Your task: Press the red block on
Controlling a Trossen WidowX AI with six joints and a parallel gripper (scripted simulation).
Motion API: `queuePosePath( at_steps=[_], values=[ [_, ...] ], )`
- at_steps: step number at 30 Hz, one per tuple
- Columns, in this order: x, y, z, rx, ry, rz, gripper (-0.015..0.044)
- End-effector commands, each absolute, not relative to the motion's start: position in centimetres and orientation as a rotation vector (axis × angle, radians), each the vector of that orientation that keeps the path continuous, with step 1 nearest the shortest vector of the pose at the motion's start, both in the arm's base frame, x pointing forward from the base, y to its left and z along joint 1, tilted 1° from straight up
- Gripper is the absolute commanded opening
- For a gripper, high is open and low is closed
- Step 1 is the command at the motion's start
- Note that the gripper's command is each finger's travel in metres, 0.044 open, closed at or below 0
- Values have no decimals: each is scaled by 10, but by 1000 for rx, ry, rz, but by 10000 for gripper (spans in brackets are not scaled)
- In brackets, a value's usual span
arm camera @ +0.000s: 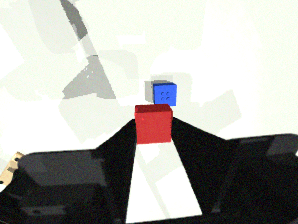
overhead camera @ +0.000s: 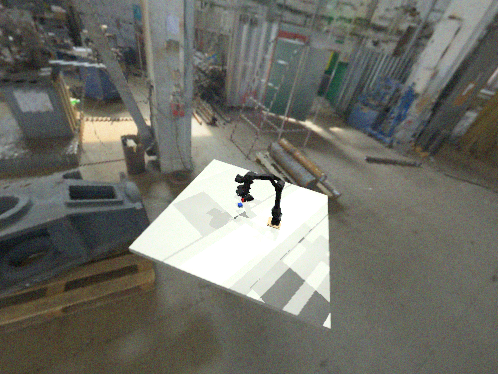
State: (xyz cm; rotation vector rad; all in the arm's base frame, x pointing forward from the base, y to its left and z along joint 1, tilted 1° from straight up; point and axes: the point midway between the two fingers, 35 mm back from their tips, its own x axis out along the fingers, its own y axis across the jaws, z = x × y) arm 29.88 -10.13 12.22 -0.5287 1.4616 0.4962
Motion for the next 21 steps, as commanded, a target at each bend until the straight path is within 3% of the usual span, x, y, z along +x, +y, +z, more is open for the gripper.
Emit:
queuePosePath(
  at_steps=[1,21],
  values=[
    [310,-110,115,-539,1461,501,0],
    [322,-117,79,-545,1459,505,0]
  ],
)
